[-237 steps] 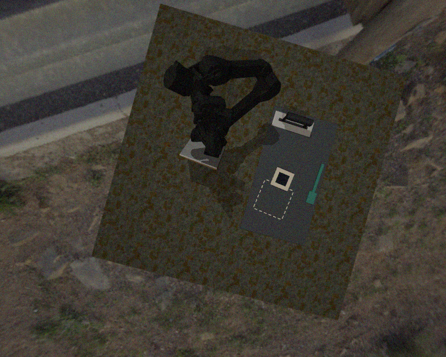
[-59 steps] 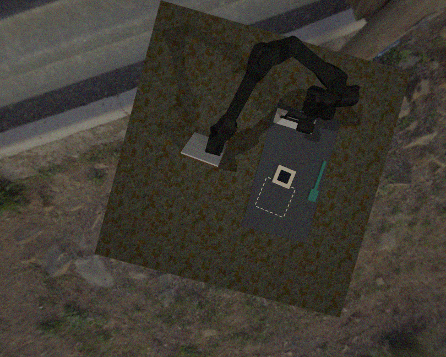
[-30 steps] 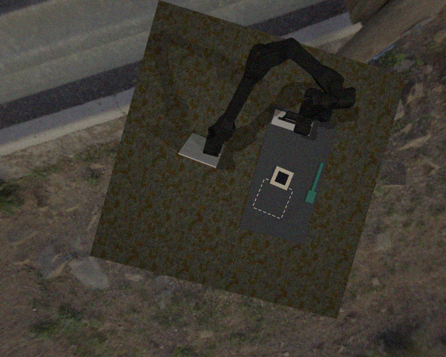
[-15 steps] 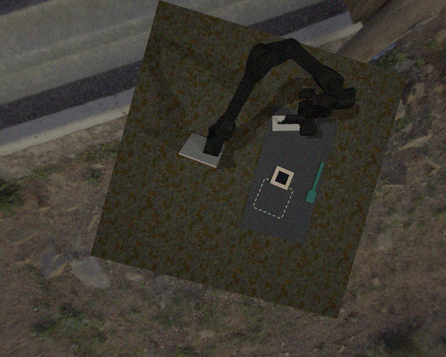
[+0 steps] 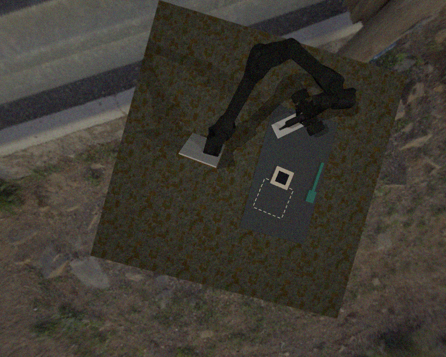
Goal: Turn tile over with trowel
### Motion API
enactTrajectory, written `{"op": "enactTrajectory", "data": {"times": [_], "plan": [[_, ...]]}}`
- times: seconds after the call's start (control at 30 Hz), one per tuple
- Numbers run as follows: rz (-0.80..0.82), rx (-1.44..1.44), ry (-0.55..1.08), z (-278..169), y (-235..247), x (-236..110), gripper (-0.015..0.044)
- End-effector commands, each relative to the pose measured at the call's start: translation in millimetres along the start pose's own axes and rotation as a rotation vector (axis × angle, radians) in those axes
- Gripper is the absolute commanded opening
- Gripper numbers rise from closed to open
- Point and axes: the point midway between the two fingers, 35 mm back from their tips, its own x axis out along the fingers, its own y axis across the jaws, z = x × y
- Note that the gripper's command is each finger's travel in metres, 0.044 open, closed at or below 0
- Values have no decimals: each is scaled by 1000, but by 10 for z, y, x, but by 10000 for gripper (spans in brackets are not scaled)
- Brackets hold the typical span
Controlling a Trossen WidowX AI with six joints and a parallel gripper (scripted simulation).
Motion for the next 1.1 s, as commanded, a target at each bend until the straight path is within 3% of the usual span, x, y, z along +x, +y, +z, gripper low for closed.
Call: {"op": "enactTrajectory", "data": {"times": [0.0,0.33,0.57,0.73,1.07], "plan": [[1,-134,5,-12,3,20,130],[2,-416,5,-12,3,20,130],[2,-434,5,-12,3,20,130],[2,-434,5,-12,3,20,261],[2,-434,5,-12,3,20,270]]}}
